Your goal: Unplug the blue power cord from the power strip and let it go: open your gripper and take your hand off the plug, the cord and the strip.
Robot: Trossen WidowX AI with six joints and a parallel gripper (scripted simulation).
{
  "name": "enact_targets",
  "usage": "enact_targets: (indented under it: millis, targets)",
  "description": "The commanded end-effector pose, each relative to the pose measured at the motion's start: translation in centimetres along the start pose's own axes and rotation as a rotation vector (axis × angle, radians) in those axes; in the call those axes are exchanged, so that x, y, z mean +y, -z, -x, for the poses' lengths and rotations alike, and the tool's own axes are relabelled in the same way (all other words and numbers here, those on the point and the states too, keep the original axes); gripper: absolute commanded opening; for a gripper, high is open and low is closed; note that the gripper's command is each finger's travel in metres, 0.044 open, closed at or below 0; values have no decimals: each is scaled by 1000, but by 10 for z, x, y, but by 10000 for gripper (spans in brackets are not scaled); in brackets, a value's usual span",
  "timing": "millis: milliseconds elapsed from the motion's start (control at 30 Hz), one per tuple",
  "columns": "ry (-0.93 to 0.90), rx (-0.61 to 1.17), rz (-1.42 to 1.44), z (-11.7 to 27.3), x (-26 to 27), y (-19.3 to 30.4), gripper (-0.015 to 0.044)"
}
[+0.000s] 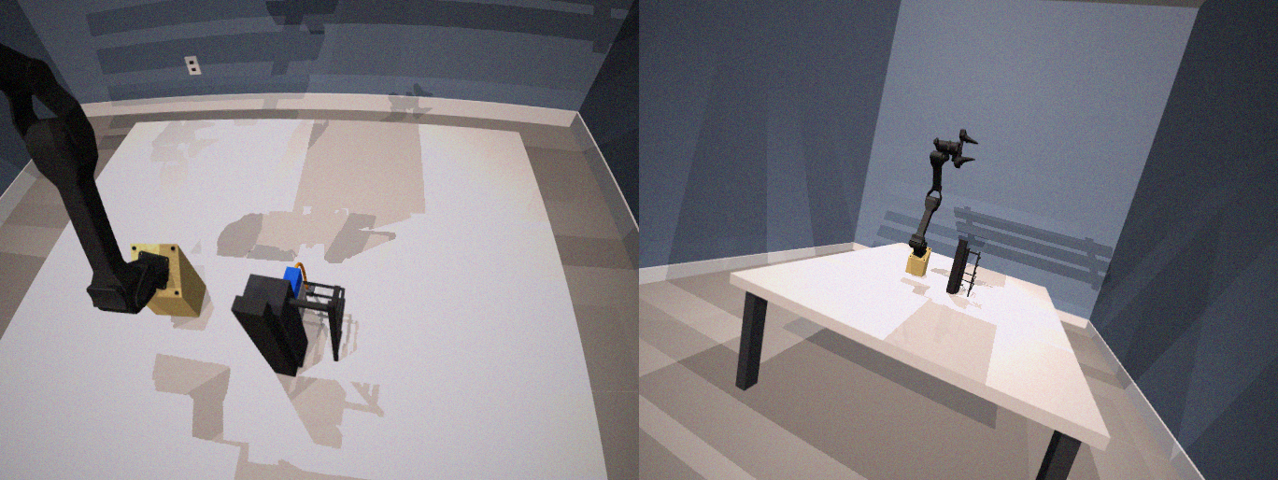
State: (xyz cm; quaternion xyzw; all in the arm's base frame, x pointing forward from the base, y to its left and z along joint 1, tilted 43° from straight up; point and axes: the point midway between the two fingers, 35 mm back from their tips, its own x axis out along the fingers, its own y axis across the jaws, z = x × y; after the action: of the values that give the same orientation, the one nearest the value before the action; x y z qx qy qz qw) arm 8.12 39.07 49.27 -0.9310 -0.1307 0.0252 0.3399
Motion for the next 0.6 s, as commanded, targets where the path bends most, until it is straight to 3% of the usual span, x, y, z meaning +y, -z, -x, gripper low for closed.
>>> enact_targets:
  millis: [0,100,267,567]
  targets:
    - [1,1,-10,0,0,1,374]
    - [29,6,-147,1,2,21,295]
    - [190,-47,-324,33,-11,71,164]
    - [492,-122,-678,86,-4,189,160]
